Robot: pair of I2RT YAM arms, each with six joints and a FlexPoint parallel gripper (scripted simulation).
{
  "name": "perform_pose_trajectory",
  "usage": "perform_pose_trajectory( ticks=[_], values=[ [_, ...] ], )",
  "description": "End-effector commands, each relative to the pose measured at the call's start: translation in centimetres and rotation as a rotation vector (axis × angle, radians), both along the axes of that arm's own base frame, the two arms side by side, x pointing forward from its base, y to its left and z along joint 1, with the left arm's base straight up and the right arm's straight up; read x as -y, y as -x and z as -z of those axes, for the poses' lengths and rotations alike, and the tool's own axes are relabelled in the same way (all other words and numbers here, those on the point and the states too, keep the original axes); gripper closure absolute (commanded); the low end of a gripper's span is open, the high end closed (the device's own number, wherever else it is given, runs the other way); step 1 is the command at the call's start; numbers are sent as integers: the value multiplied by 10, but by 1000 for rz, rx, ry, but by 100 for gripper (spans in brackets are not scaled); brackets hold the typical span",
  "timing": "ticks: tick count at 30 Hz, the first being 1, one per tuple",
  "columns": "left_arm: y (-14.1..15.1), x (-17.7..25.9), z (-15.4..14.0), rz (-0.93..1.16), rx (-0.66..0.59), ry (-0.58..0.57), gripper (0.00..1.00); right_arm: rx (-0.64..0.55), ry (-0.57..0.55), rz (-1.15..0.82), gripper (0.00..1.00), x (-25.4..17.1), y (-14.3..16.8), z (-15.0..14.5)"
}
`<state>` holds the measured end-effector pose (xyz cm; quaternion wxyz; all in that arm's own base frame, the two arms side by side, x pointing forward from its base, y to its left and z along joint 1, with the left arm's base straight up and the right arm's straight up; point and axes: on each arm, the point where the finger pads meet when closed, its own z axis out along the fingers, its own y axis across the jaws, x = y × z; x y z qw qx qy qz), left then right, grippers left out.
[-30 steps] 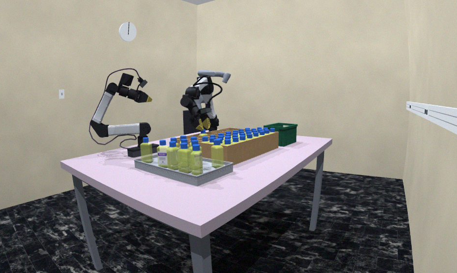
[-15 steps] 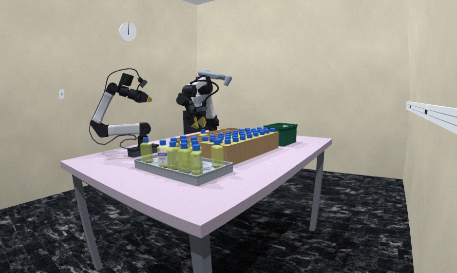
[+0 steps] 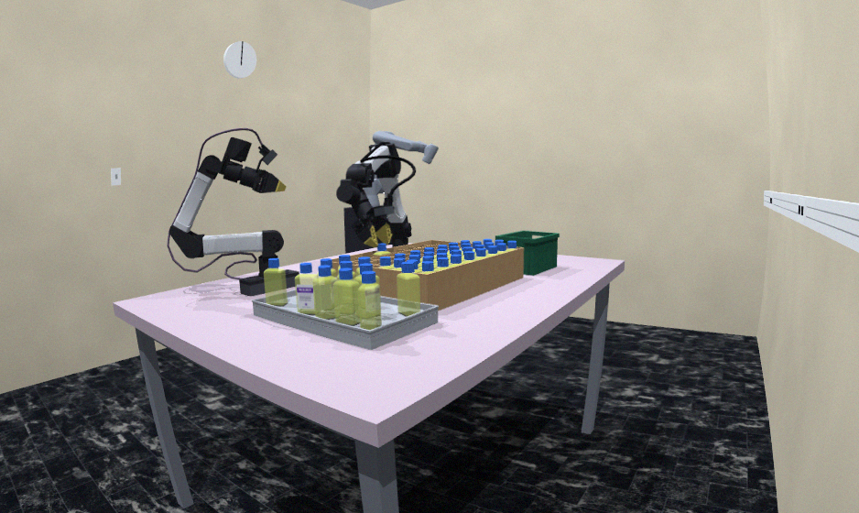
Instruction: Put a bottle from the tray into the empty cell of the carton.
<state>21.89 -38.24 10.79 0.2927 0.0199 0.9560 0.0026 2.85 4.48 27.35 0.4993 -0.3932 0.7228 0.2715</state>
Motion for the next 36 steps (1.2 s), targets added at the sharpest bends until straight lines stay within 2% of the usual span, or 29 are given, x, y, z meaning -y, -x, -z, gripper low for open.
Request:
perform_pose_trajectory(
  ticks=[1,13,15,23,24,25,26,27,30,33,36],
  values=[
    [-5,5,4,10,-1,17,47,-3,2,-3,11,-2,-1,-2],
    [-12,6,10,10,5,26,47,-3,2,-3,11,-2,-1,-2],
    [-12,9,3,13,12,44,62,-3,2,-3,11,-2,-1,-2],
    [-9,3,-3,13,12,43,84,-3,2,-3,11,-2,-1,-2],
    [-9,3,-3,13,10,37,95,-3,2,-3,11,-2,-1,-2],
    [-10,3,-8,13,11,40,100,-3,2,-3,11,-2,-1,-2],
    [-10,5,-16,13,15,49,89,-3,2,-3,11,-2,-1,-2],
    [-10,6,-22,12,17,56,84,-3,2,-3,11,-2,-1,-2],
    [-11,5,-28,11,21,55,84,-3,2,-3,11,-2,-1,-2],
    [-11,4,-58,11,24,57,84,-3,2,-3,11,-2,-1,-2],
    [-11,5,-73,6,12,29,84,4,-18,23,11,-3,-6,-12]
  ],
)
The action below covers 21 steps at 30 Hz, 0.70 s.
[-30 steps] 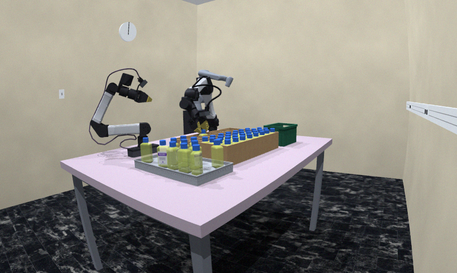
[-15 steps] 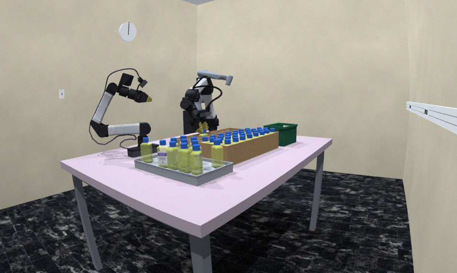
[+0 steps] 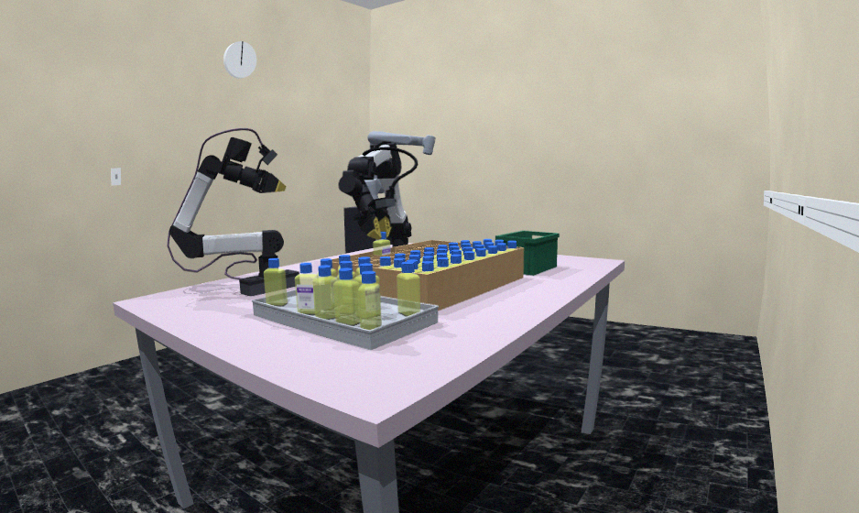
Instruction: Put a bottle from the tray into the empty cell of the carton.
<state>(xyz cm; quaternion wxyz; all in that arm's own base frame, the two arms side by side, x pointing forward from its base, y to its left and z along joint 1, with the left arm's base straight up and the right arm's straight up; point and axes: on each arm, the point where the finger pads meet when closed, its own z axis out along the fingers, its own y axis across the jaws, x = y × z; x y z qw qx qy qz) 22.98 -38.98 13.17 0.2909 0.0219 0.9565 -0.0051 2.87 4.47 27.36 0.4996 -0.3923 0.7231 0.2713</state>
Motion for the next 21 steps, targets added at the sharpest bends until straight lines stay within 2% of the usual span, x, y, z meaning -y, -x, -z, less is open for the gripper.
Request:
perform_pose_trajectory(
  ticks=[1,5,12,21],
  values=[
    [0,-1,-53,-2,14,10,84,9,-24,26,11,-3,-7,-15],
    [1,-5,-65,-2,6,-13,84,29,-54,42,11,-5,-10,-28],
    [2,-9,-74,-2,0,-30,84,39,-63,39,11,-7,-12,-36],
    [1,-10,-97,-3,7,-33,84,37,-60,33,11,-24,-21,-67]
  ],
)
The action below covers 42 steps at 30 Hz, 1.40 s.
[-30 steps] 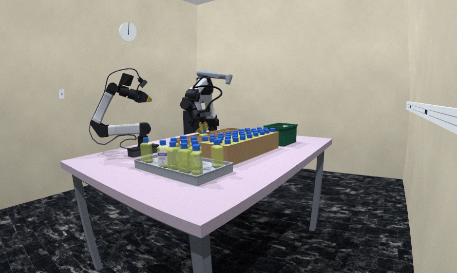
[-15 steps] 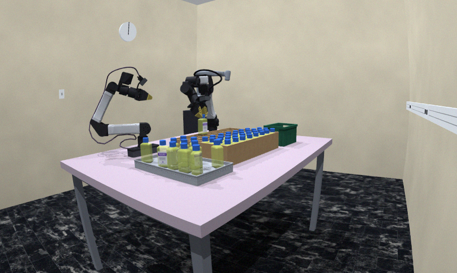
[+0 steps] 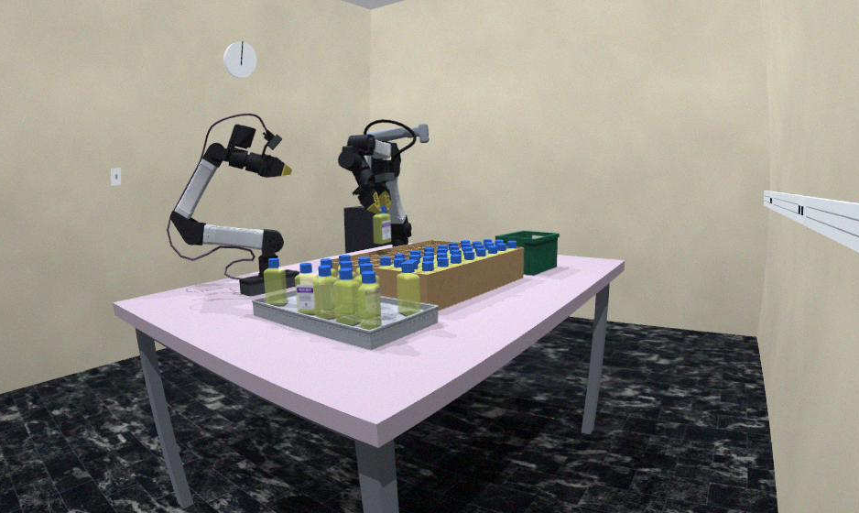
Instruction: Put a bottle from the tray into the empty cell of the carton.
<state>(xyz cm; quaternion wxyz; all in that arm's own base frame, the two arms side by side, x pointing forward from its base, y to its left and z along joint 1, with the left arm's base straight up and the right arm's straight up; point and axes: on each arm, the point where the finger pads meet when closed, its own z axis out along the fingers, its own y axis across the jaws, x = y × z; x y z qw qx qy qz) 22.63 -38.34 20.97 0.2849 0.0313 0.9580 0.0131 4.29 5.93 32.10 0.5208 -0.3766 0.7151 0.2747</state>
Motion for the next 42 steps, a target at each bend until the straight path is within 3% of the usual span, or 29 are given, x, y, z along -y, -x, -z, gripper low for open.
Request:
perform_pose_trajectory(
  ticks=[1,12,22,24,30,33,42],
  values=[
    [-3,-1,-21,-7,17,14,84,9,-17,8,11,-12,-8,-23],
    [-25,-14,-46,45,40,98,84,6,-9,6,11,-32,-21,-50],
    [-105,-117,-62,102,39,70,84,2,1,9,11,-61,-42,-81],
    [-105,-117,-62,102,39,70,84,2,1,9,11,-61,-42,-81],
    [-152,-176,-75,72,66,79,84,0,6,11,11,-80,-55,-96],
    [-172,-196,-61,52,43,62,84,-2,9,12,11,-90,-62,-103],
    [-193,-227,-63,16,83,84,84,-8,12,12,11,-115,-80,-117]
  ],
)
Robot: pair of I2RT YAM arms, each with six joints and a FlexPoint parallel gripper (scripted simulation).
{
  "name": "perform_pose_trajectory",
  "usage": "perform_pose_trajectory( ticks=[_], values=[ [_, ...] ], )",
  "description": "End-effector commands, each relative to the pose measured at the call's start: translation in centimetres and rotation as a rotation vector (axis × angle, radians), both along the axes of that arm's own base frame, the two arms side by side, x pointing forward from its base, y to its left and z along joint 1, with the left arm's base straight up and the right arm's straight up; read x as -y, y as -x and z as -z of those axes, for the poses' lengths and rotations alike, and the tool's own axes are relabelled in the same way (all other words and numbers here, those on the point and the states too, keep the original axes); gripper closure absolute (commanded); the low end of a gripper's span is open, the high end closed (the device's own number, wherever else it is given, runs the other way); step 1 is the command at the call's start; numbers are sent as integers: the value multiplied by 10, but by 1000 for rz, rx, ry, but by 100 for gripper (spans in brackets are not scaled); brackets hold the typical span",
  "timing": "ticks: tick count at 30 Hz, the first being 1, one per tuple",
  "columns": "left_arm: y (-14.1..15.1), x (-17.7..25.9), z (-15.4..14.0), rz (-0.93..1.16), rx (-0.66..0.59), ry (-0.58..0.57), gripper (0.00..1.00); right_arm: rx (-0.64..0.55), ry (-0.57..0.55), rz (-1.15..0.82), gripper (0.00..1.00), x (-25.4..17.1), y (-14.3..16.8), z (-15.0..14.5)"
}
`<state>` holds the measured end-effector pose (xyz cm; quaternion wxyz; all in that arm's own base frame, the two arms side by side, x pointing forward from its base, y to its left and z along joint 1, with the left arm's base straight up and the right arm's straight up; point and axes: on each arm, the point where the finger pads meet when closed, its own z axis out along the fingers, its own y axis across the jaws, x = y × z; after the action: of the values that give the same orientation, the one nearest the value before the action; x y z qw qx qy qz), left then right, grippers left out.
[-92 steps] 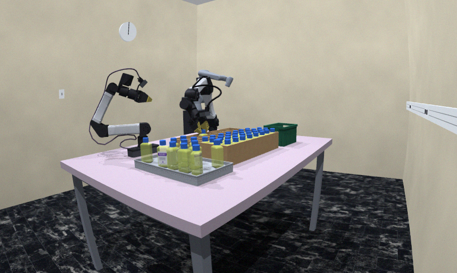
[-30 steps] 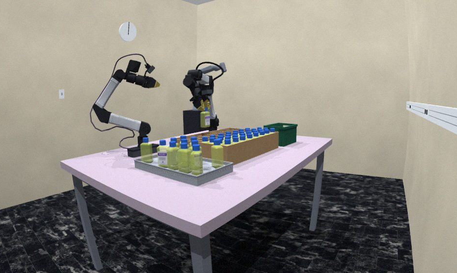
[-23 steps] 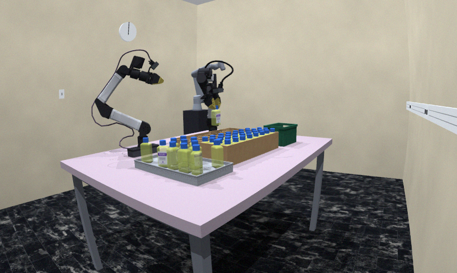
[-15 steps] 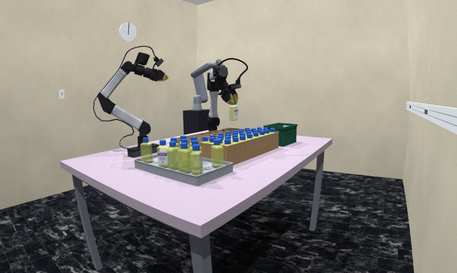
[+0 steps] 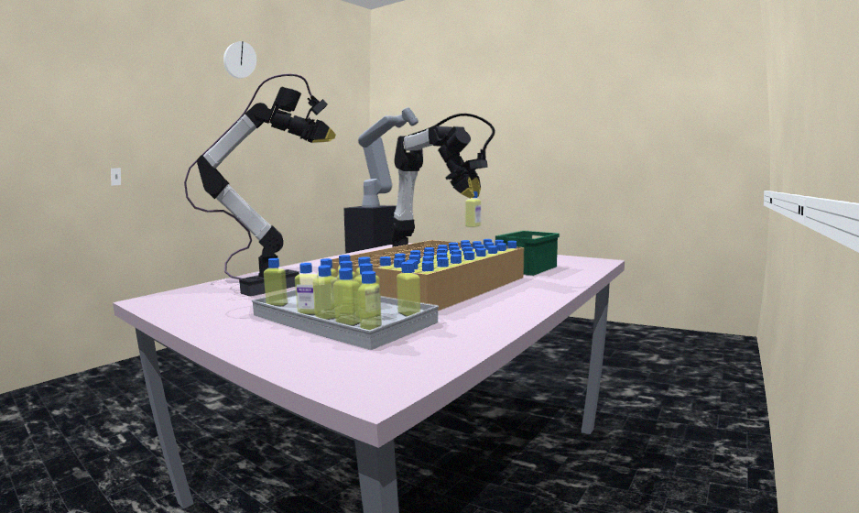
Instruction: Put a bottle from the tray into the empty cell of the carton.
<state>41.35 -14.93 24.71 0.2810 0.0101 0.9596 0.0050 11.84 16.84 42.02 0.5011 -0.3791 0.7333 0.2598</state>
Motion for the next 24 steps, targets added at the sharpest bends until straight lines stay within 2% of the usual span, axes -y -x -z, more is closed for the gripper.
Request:
perform_pose_trajectory(
  ticks=[1,7,14,24],
  values=[
    [-7,5,-23,46,94,56,84,26,-36,-3,11,-9,-7,-19],
    [-10,0,-4,24,93,51,84,31,-40,14,11,-26,-23,-30],
    [-10,1,14,27,91,50,84,-6,12,16,11,-43,-36,-4],
    [-6,0,31,27,74,43,84,-18,32,16,11,-59,-48,11]
  ],
)
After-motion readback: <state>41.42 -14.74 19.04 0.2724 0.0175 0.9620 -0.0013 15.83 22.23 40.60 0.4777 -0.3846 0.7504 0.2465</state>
